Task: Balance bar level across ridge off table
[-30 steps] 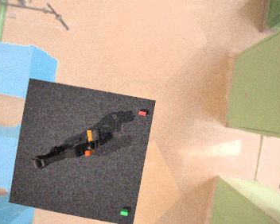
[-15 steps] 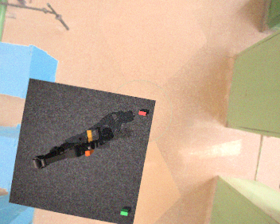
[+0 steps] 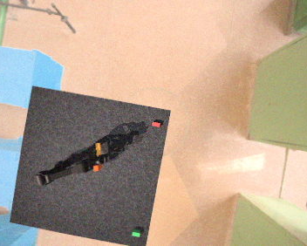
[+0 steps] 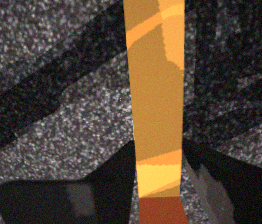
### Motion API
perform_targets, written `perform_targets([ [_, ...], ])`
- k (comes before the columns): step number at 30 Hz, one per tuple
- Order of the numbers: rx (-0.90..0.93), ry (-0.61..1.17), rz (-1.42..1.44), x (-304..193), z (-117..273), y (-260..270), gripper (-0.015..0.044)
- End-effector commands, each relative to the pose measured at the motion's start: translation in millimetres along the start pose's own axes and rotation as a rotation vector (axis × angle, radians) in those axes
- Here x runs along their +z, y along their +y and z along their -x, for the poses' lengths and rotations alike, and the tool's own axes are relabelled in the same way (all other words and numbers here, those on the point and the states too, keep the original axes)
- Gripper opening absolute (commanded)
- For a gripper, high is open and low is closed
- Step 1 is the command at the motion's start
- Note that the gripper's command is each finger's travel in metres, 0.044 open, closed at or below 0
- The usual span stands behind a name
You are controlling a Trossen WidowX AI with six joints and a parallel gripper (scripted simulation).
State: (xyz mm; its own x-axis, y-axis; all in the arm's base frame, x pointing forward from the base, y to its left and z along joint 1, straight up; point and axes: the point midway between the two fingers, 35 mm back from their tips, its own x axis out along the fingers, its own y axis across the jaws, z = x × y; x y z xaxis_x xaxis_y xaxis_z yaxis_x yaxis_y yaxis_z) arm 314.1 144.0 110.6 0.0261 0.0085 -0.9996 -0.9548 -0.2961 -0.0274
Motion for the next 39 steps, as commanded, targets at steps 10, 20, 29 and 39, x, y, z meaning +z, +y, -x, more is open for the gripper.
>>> perform_targets([
  [10,0.0,0.0,0.0,0.0,0.1,-0.1,0.0171],
  [20,0.0,0.0,0.0,0.0,0.1,-0.1,0.0173],
  [29,0.0,0.0,0.0,0.0,0.1,-0.1,0.0185],
  [39,0.0,0.0,0.0,0.0,0.1,-0.1,0.0316],
])
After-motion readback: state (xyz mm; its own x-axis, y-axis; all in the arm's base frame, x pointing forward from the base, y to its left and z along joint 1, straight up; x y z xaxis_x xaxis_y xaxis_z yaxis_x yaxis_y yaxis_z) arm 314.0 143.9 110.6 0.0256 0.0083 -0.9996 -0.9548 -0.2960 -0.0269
